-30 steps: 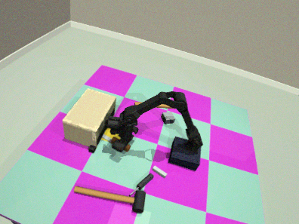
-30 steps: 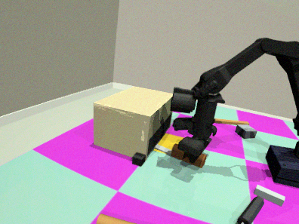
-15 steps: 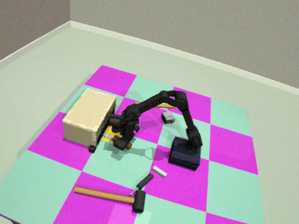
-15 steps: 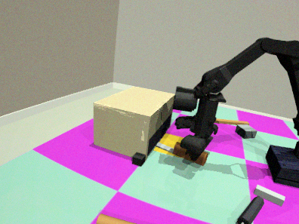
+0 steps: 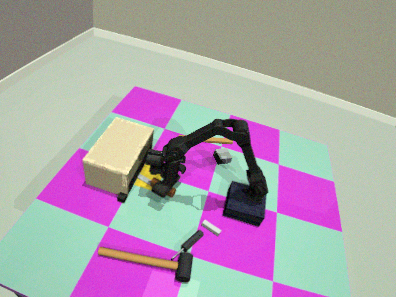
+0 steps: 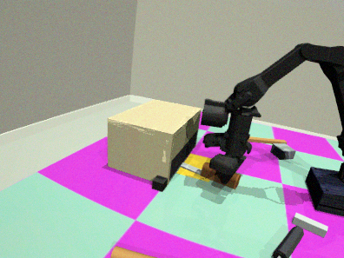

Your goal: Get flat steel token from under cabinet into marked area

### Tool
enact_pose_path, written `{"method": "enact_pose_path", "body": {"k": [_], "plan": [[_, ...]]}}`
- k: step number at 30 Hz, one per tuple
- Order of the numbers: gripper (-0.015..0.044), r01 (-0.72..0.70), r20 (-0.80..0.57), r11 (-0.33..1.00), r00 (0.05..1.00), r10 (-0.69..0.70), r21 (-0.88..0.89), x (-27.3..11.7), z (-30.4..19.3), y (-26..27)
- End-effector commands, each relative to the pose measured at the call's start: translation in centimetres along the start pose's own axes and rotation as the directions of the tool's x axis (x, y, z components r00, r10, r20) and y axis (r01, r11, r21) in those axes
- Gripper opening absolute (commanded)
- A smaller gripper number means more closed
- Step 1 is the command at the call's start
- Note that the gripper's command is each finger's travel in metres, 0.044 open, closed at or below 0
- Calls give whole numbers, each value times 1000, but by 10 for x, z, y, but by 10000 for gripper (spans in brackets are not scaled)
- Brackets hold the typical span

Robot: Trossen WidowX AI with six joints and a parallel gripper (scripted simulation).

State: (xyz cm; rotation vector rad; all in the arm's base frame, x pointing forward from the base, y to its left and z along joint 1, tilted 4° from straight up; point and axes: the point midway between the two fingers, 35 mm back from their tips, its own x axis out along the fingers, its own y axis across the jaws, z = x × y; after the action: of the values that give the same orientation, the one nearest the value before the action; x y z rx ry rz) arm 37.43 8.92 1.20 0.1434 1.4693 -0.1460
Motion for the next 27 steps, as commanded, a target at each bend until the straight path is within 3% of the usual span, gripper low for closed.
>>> {"method": "enact_pose_path", "body": {"k": [1, 27], "plan": [[0, 8, 1, 1000, 1000, -8, 2, 1, -2, -2], [0, 7, -1, 1000, 1000, -7, 2, 1, -30, -1]]}}
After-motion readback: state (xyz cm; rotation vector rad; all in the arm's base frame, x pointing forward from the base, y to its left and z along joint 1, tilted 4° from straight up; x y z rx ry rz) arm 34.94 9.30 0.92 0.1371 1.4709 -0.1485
